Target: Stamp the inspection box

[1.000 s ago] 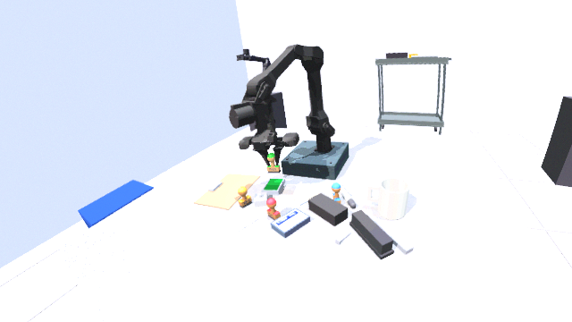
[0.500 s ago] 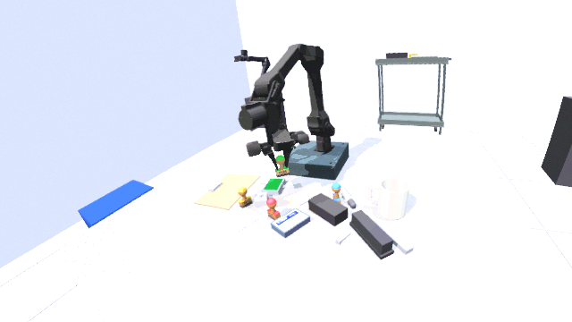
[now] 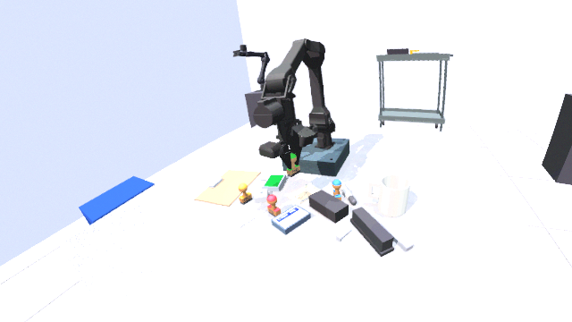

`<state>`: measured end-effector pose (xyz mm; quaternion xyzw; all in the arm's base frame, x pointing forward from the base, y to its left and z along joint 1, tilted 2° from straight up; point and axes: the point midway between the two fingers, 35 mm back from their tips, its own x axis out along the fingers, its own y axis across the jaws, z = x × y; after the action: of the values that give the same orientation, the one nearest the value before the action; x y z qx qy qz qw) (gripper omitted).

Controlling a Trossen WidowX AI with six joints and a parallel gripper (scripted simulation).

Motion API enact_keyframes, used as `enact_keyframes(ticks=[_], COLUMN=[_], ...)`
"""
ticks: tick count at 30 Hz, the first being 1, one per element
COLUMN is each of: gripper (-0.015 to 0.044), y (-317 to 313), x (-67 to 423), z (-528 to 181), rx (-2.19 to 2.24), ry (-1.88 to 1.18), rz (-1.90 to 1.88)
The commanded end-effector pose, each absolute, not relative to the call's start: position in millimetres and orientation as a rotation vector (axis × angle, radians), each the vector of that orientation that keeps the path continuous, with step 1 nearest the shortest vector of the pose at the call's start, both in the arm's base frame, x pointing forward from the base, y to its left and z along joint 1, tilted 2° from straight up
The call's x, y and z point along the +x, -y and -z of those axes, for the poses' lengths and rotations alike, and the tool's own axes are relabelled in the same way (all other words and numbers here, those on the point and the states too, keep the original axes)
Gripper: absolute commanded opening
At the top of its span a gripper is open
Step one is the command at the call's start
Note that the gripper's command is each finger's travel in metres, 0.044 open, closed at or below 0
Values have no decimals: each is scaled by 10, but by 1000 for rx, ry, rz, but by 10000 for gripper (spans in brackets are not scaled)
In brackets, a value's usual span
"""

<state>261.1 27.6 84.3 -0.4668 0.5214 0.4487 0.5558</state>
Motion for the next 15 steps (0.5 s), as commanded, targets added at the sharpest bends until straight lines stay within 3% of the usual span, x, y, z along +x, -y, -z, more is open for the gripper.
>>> enact_keyframes(ticks=[1, 15], gripper=[0, 0], y=[-368, -463], x=[2599, 2598], z=[-845, -790], rx=[-1194, -1280], ry=[-1186, -1132], rz=[-1145, -1227])
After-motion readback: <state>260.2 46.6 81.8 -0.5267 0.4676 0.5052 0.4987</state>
